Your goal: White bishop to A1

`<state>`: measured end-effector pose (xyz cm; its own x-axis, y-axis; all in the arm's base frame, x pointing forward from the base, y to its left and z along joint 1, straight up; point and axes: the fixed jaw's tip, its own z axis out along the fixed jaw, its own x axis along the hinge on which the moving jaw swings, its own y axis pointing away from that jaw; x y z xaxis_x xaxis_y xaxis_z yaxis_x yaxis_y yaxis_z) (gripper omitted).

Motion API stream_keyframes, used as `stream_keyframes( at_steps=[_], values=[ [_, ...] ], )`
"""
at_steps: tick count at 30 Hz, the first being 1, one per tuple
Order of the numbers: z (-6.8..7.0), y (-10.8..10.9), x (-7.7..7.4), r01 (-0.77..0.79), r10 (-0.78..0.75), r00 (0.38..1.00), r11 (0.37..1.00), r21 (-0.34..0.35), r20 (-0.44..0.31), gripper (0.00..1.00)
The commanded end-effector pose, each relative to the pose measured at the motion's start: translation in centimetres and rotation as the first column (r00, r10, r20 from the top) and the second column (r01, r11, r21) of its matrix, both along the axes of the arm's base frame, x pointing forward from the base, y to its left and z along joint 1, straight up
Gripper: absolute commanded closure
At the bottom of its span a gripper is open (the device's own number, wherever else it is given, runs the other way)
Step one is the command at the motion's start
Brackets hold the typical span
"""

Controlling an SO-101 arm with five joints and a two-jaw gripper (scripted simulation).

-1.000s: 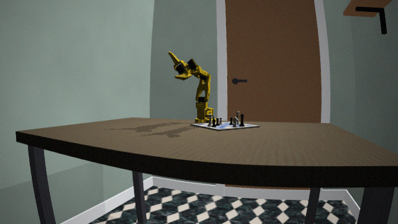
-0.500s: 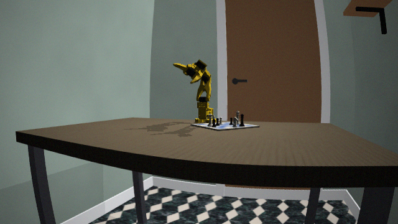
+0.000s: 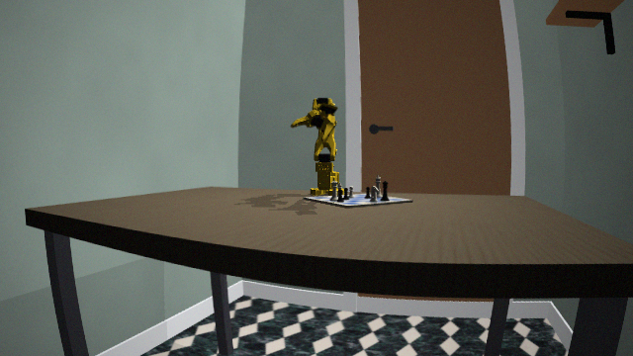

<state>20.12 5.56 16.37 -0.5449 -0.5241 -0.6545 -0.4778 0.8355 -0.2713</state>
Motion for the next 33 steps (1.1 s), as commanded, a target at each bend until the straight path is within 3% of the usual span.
stream_keyframes(
  at_steps=[1,12,33],
  values=[
    [-0.8,0.6,-2.1,0.026,-0.021,0.995,0.998,0.049,-0.094,0.49],
    [-2.0,1.0,-6.1,0.117,-0.083,0.956,0.988,0.106,-0.282,0.59],
    [-2.1,1.0,-6.5,0.128,-0.09,0.949,0.986,0.108,-0.301,0.6]
  ],
)
